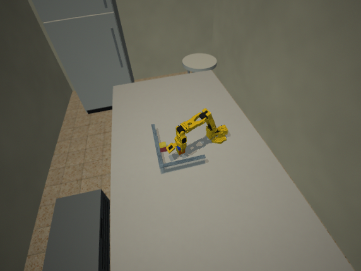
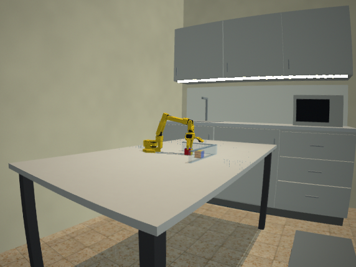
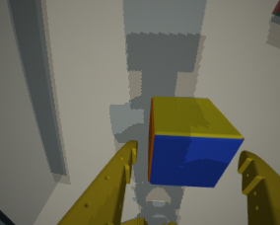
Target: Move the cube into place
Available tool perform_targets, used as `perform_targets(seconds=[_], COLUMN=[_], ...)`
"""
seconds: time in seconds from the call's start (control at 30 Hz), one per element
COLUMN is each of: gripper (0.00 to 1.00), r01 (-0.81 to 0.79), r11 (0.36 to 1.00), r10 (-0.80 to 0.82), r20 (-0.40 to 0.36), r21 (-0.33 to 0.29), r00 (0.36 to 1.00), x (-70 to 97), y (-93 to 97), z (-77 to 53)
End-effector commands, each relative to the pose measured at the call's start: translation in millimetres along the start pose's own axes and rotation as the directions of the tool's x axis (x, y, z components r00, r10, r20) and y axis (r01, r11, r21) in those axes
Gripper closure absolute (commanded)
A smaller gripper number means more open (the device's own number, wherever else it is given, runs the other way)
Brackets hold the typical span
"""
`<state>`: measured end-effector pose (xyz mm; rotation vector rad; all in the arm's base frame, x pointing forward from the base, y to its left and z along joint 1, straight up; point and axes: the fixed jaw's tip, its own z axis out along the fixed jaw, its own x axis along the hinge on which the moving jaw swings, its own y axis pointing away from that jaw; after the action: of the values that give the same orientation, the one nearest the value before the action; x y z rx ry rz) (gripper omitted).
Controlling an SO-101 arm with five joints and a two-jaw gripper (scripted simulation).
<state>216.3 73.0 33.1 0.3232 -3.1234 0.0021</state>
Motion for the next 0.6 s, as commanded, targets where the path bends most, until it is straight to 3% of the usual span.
perform_targets(seconds=[0.0,0.2,0.57], gripper=[0.65,0.65,0.65], r01=[0.0,0.0,0.0], r11=[1.0,1.0,1.0], r10=[0.0,0.0,0.0], r20=[0.055,0.055,0.055], r21=[-0.006,-0.006,-0.006], r00=[0.998,0.998,0.998], x=[-5.7,-5.1,-5.0], y=[1.3,1.3,1.3], z=[0.4,8.0,8.4])
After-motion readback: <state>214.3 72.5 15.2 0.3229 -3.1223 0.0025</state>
